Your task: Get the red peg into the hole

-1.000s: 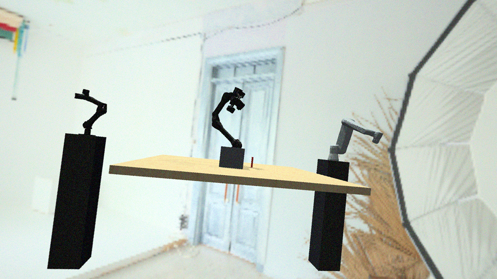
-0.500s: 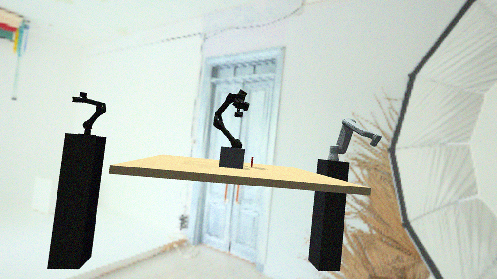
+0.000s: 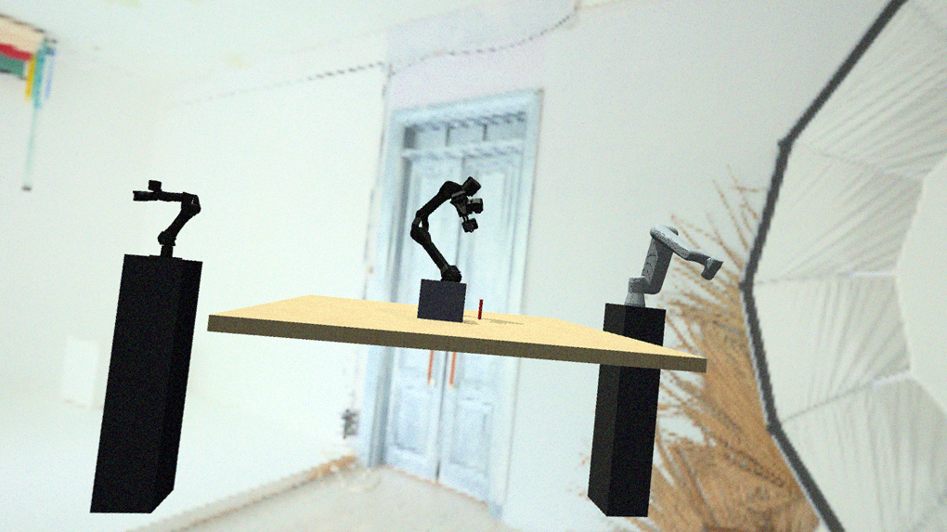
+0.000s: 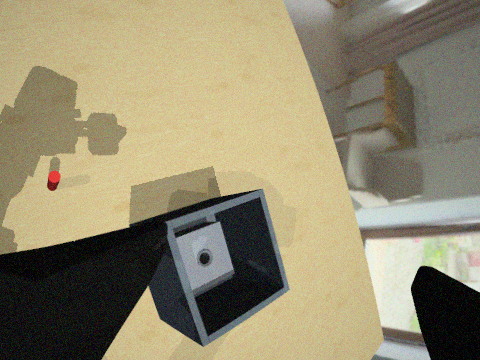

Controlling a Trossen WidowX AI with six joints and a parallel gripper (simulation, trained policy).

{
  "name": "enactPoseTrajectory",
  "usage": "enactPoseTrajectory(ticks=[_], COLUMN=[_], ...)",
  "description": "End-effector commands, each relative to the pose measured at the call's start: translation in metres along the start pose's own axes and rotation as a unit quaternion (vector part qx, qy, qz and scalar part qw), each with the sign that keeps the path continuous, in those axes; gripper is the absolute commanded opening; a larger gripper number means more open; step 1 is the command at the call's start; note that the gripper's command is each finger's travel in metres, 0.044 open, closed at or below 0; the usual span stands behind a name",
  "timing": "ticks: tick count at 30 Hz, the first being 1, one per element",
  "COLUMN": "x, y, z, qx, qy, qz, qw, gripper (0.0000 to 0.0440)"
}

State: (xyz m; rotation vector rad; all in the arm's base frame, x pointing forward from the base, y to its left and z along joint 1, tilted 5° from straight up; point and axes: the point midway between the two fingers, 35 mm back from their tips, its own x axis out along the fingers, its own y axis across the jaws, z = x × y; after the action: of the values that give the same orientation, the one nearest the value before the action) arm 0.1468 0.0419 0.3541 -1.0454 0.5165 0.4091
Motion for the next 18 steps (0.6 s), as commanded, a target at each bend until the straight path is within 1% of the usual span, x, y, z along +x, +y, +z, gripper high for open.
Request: enactPoseTrajectory(ticks=[1,5,9,13,18], x=[0.01,0.02,0.03,0.04,0.052], y=[0.012,0.023,0.035,0.046,0.06], z=[0.001,0.003,0.004,0.004,0.005], qx=[0.052,0.116,0.18,0.242,0.318], qy=[0.014,0.03,0.049,0.071,0.102], qz=[0.024,0.048,0.07,0.09,0.111], qw=[0.998,0.992,0.98,0.963,0.936], gripper=[0.044,0.044,0.044,0.044,0.044])
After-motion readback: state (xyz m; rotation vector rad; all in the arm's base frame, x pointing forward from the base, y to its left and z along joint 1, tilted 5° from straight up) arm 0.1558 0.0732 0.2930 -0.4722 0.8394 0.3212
